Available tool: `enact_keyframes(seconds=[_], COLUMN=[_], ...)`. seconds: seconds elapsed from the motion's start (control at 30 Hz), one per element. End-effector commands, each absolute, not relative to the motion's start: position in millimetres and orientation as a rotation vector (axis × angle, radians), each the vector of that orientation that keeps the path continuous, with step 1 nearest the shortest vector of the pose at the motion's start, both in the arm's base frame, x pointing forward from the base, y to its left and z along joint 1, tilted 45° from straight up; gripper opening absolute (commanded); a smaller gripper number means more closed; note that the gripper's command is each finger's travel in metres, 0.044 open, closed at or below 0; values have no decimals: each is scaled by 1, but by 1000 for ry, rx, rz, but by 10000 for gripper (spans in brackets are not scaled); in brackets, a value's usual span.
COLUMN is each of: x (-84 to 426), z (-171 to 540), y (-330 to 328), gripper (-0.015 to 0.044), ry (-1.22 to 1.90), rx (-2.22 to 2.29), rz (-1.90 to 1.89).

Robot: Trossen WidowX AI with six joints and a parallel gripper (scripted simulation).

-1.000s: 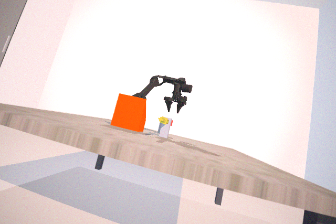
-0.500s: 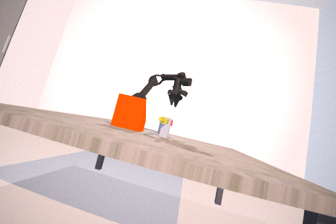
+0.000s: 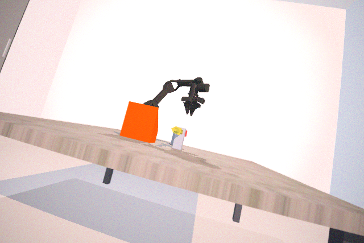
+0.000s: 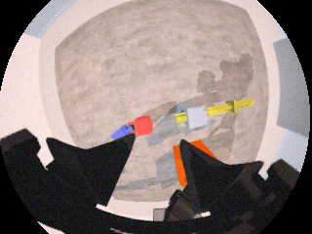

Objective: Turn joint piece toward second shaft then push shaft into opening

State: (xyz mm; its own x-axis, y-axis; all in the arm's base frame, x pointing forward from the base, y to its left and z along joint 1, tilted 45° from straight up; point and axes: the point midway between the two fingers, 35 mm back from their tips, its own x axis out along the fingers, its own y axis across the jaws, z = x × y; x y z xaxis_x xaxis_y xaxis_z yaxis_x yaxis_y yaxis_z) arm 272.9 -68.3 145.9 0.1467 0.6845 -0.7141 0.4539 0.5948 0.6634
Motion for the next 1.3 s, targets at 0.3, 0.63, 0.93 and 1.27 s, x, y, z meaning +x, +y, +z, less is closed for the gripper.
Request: enact_keyframes(seconds=[0.3,0.63,0.93,1.27], x=[277,264,242,228], z=[62,-4,-64,-94], y=[-125,-159,-180,-186], gripper=[0,0,0,0], ry=[1580,1612,1618,1611], rx=[1344,1585,1808,1916], rz=[-135,-407,-677,-815])
